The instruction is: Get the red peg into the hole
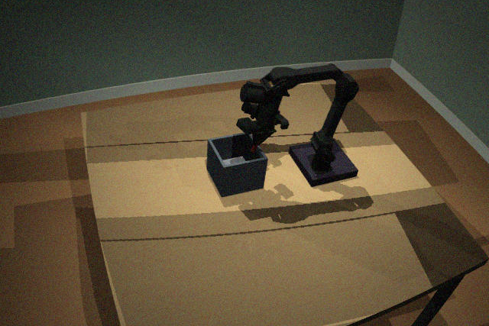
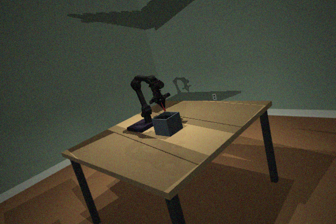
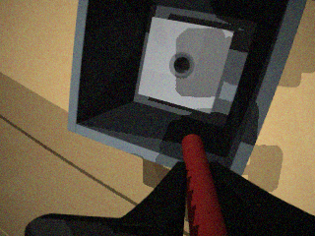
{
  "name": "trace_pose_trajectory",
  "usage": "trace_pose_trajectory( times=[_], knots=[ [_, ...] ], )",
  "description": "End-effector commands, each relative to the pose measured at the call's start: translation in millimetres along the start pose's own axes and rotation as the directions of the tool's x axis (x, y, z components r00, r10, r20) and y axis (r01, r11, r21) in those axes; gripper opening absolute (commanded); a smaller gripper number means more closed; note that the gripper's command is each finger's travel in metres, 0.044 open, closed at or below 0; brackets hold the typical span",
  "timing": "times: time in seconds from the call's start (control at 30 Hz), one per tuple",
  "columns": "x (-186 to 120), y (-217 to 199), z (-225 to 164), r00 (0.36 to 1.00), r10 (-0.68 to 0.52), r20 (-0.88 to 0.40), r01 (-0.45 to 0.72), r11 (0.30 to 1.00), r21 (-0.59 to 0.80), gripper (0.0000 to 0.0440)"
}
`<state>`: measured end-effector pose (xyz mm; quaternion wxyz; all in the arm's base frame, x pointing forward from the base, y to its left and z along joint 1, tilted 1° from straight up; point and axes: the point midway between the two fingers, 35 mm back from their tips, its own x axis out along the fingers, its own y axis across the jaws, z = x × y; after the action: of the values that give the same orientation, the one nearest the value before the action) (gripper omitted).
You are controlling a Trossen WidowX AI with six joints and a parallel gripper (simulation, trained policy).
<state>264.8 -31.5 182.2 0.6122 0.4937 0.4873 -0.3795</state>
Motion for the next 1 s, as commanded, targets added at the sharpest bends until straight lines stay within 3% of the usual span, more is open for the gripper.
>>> trace_pose_trajectory(
  times=[0.0, 0.97],
  knots=[
    [3.8, 1.0, 10.0, 1.0, -0.011, 0.001, 0.011, 1.0, 0.003, 0.0],
    [73.5, 6.1, 50.5, 0.997, -0.056, -0.055, 0.055, 0.998, -0.019, 0.0]
  ],
)
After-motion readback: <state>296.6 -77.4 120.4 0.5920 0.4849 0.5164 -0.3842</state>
